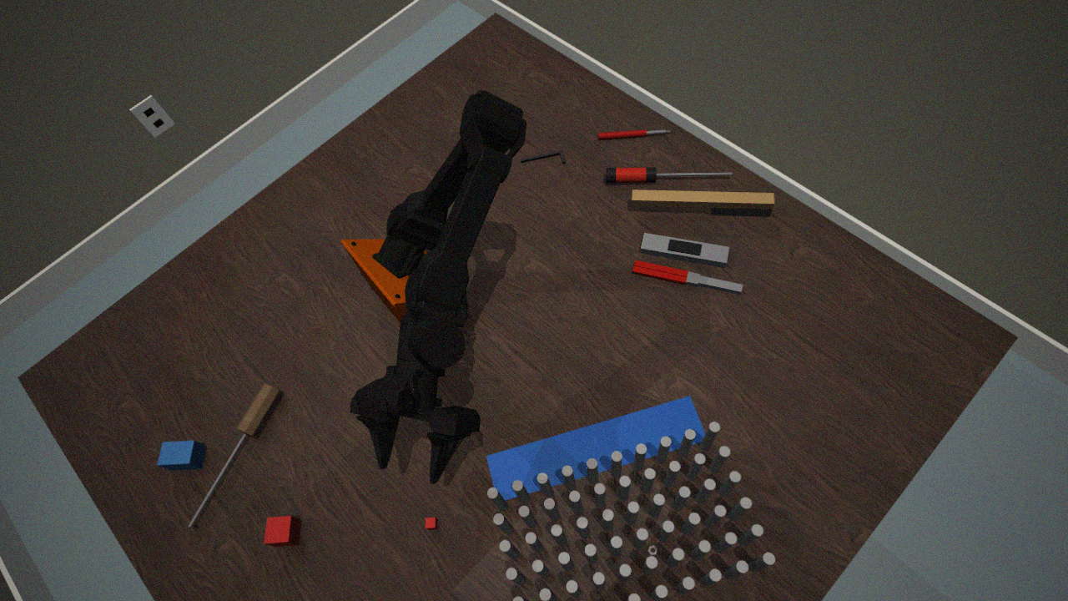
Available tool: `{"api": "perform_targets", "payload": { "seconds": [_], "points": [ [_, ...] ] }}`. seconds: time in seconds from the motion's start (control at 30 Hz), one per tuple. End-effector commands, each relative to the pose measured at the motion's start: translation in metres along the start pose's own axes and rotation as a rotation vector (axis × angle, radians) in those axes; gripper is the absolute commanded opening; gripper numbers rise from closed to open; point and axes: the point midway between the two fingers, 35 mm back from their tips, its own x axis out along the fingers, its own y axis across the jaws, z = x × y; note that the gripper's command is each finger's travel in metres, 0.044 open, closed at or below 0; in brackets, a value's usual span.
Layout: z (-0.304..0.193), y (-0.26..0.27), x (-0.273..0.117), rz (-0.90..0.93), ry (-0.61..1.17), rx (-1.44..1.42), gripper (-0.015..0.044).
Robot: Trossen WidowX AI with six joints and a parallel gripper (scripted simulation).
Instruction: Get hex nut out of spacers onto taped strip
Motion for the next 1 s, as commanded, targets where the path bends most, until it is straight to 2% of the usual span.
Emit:
{"api": "perform_targets", "payload": {
  "seconds": [0.0, 0.33, 0.73, 0.97],
  "points": [
    [0.036, -0.061, 0.004, -0.134, -0.022, 0.39, 0.044],
    [0.083, -0.222, -0.016, -0.41, -0.169, 1.514, 0.044],
    [0.058, -0.364, -0.056, -0.661, -0.434, 2.721, 0.044],
    [0.055, -0.371, -0.059, -0.676, -0.451, 2.789, 0.044]
  ]
}}
